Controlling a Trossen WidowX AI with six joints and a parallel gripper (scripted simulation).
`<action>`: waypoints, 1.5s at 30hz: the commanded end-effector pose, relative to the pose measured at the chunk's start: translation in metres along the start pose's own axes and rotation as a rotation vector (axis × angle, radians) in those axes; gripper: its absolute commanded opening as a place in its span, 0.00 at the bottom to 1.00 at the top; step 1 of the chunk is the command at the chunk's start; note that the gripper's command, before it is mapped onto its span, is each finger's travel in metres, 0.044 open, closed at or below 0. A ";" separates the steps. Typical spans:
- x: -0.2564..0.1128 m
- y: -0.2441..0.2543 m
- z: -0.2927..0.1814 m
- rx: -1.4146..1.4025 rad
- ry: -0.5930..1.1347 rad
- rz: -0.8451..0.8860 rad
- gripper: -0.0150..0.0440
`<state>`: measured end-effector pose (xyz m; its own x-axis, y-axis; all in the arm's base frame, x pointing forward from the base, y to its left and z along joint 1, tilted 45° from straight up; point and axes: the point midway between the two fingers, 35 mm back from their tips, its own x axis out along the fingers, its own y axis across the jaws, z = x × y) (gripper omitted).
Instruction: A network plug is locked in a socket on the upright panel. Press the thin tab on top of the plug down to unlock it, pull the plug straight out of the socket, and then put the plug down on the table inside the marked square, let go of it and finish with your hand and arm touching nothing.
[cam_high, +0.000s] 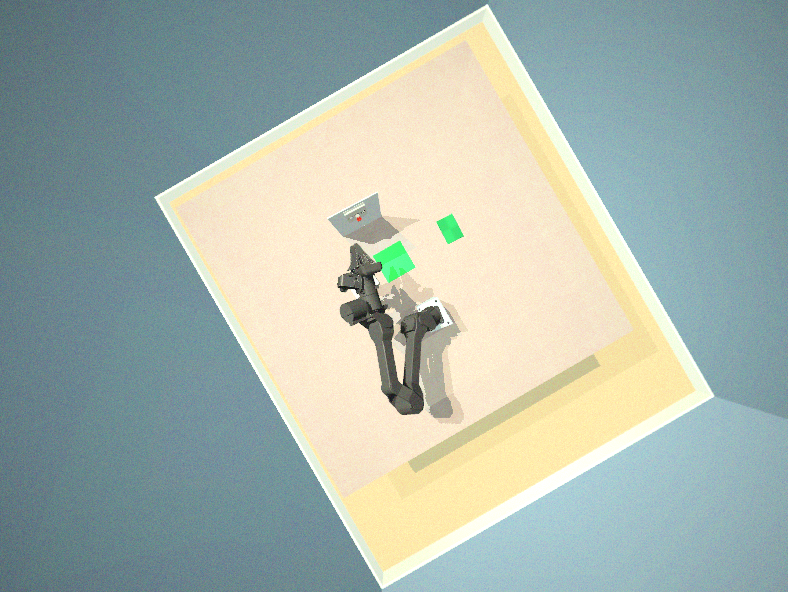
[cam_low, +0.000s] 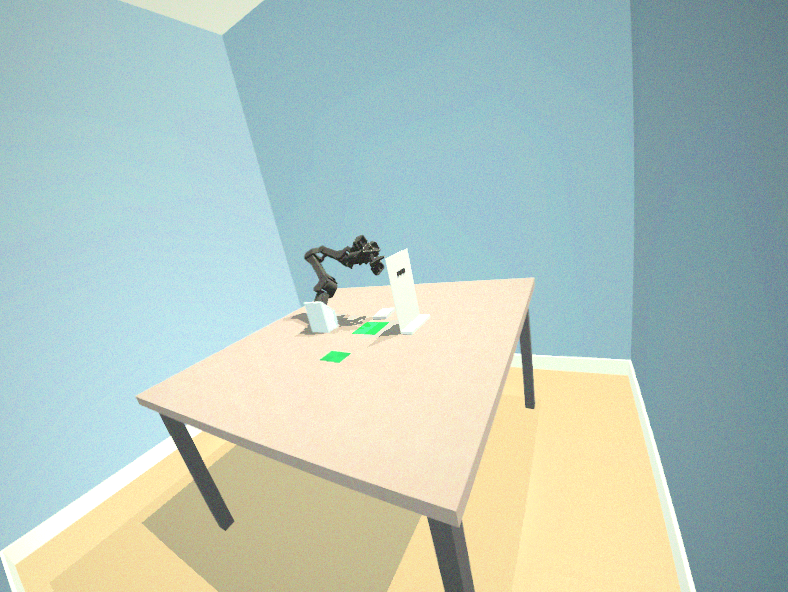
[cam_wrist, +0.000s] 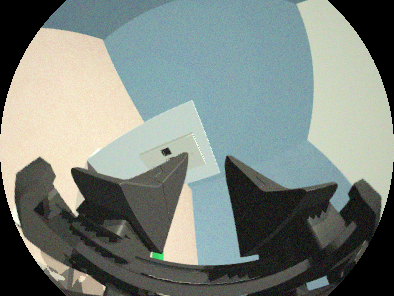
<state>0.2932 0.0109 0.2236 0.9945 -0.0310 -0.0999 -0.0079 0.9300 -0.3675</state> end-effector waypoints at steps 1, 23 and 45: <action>-0.009 0.013 -0.023 -0.117 0.025 0.011 0.52; -0.023 0.043 -0.077 -0.428 0.085 0.057 0.52; 0.018 0.049 -0.070 -0.428 0.084 0.056 0.52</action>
<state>0.2946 0.0283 0.1400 0.9799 -0.0349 -0.1966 -0.1165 0.6996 -0.7050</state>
